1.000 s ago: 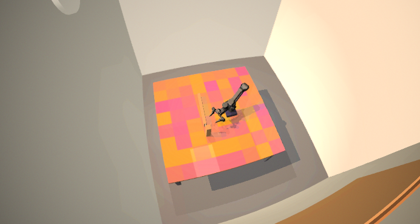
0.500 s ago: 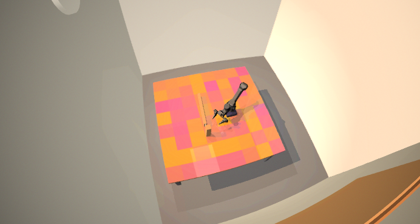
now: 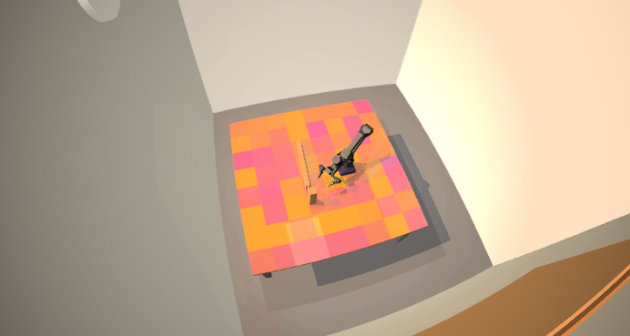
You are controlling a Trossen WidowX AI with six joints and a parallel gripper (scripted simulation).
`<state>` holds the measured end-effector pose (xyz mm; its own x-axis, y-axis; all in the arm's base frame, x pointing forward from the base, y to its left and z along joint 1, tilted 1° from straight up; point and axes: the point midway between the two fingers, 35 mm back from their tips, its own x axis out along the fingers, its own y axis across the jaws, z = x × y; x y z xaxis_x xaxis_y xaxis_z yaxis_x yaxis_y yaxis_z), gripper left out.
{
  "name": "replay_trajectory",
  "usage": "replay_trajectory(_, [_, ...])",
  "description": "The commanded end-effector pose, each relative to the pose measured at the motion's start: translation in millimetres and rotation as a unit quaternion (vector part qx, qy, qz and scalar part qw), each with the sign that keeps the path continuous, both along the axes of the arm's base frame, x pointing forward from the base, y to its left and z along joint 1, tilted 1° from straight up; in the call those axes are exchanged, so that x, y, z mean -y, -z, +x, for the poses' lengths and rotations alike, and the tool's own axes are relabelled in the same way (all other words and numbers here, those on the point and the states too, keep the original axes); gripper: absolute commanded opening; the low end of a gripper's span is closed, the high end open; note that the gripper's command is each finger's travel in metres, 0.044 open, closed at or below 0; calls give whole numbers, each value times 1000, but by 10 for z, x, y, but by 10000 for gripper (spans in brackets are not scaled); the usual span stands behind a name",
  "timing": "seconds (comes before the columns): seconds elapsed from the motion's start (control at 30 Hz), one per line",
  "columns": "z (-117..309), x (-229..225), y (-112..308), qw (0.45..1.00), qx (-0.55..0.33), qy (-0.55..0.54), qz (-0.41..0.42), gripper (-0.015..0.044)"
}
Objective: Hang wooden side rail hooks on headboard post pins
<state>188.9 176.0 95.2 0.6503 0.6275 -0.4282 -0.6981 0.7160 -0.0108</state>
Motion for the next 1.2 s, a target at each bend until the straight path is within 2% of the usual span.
replay_trajectory(0.0, [92, -17, -43, 998, -13, -39, -44, 440])
replay_trajectory(0.3, [347, 62, -127, 983, -61, -132, -108, 440])
replay_trajectory(0.63, [589, 198, -413, 965, -85, -237, -72, 440])
replay_trajectory(1.17, [607, 211, -438, 964, -85, -243, -66, 440])
